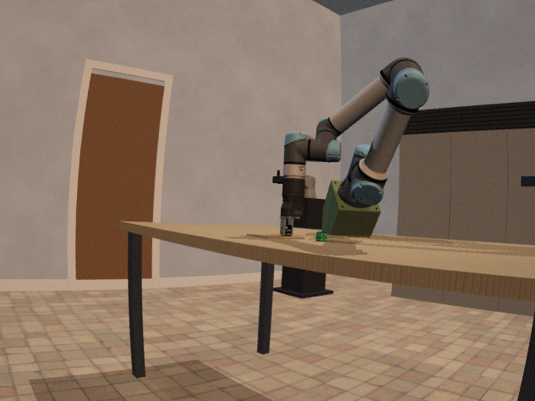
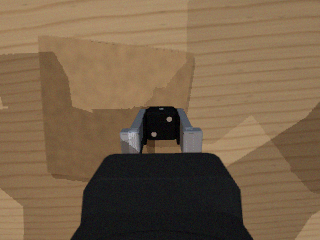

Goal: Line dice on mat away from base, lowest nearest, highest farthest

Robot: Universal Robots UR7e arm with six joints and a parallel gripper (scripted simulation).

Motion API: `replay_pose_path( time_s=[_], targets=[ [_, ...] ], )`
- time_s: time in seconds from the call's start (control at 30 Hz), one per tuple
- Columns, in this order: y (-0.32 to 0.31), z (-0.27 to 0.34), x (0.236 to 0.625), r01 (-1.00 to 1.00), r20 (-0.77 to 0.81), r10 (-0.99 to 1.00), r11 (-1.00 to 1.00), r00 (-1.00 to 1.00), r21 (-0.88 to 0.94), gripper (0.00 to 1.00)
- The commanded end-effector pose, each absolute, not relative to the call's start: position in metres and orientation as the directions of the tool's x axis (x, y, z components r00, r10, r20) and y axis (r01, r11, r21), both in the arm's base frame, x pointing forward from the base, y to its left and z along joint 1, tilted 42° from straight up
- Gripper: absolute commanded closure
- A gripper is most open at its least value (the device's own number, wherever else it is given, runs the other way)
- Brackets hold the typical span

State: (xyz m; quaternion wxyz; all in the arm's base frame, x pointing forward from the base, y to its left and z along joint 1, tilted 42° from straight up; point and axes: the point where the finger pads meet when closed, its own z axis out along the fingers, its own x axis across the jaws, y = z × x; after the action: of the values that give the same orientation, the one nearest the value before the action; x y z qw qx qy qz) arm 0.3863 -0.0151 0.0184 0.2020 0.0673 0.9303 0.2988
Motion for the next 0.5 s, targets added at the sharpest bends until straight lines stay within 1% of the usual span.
replay_pose_path(
  time_s=[0.0, 0.3, 0.33, 0.4, 0.43, 0.47],
  targets=[
    [-0.0155, 0.0186, 0.3864, 0.004, -0.336, 0.246, 0.813, -0.909, 0.583, 0.51],
    [-0.0155, 0.0186, 0.3864, 0.004, -0.336, 0.246, 0.813, -0.909, 0.583, 0.51],
    [-0.0155, 0.0186, 0.3864, 0.004, -0.336, 0.246, 0.813, -0.909, 0.583, 0.45],
    [-0.0155, 0.0186, 0.3864, 0.004, -0.336, 0.246, 0.813, -0.909, 0.583, 0.45],
    [-0.0155, 0.0186, 0.3864, 0.004, -0.336, 0.246, 0.813, -0.909, 0.583, 0.39],
    [-0.0155, 0.0186, 0.3864, 0.004, -0.336, 0.246, 0.813, -0.909, 0.583, 0.39]
  ],
)
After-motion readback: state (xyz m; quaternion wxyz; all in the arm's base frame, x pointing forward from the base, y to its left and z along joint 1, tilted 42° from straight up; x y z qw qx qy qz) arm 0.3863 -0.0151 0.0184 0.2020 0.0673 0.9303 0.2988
